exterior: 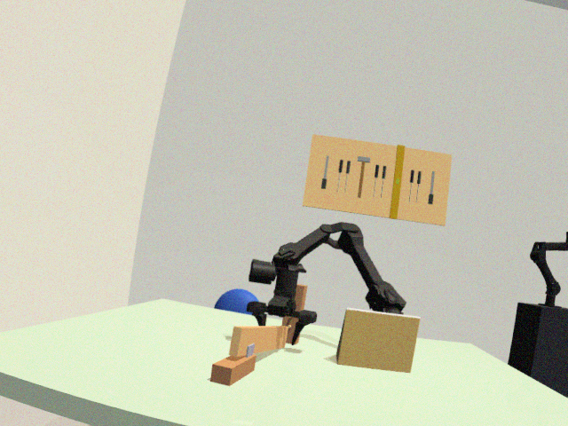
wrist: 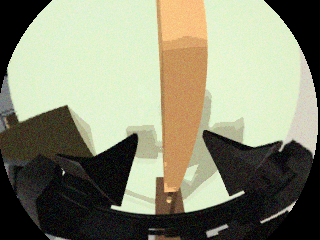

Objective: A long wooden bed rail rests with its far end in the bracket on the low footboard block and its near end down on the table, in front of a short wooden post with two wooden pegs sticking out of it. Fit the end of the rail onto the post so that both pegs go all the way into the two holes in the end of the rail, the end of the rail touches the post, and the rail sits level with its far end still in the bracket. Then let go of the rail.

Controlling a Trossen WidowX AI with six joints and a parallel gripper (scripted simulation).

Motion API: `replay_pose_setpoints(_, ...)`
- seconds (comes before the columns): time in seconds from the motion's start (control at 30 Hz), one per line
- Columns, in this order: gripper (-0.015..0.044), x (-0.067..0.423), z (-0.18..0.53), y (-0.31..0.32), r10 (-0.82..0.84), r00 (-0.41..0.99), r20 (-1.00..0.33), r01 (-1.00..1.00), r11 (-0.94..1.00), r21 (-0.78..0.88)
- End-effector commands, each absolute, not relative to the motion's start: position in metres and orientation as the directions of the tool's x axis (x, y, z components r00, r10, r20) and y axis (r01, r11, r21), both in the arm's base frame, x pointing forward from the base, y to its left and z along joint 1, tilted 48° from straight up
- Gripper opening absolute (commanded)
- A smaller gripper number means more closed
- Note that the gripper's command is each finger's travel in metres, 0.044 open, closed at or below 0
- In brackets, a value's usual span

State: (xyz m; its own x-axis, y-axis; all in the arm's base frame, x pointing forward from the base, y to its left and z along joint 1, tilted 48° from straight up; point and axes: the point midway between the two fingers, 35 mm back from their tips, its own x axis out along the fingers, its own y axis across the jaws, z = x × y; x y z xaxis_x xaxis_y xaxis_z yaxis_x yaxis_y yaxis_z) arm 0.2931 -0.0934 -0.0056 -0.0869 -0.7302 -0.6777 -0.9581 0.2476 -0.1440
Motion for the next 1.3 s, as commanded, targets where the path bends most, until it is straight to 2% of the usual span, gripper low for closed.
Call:
replay_pose_setpoints(0.0, 0.0335, 0.2906, -0.0084, -0.0957, -0.733, -0.093, -0.674, -0.960, 0.246, -0.135)
replay_pose_setpoints(0.37, 0.0046, 0.2906, -0.0084, -0.0957, -0.733, -0.093, -0.674, -0.960, 0.246, -0.135)
replay_pose_setpoints(0.6, 0.0000, 0.2906, -0.0084, -0.0957, -0.733, -0.093, -0.674, -0.960, 0.246, -0.135)
replay_pose_setpoints(1.27, 0.0000, 0.2911, -0.0057, -0.0923, -0.733, -0.093, -0.674, -0.960, 0.246, -0.135)
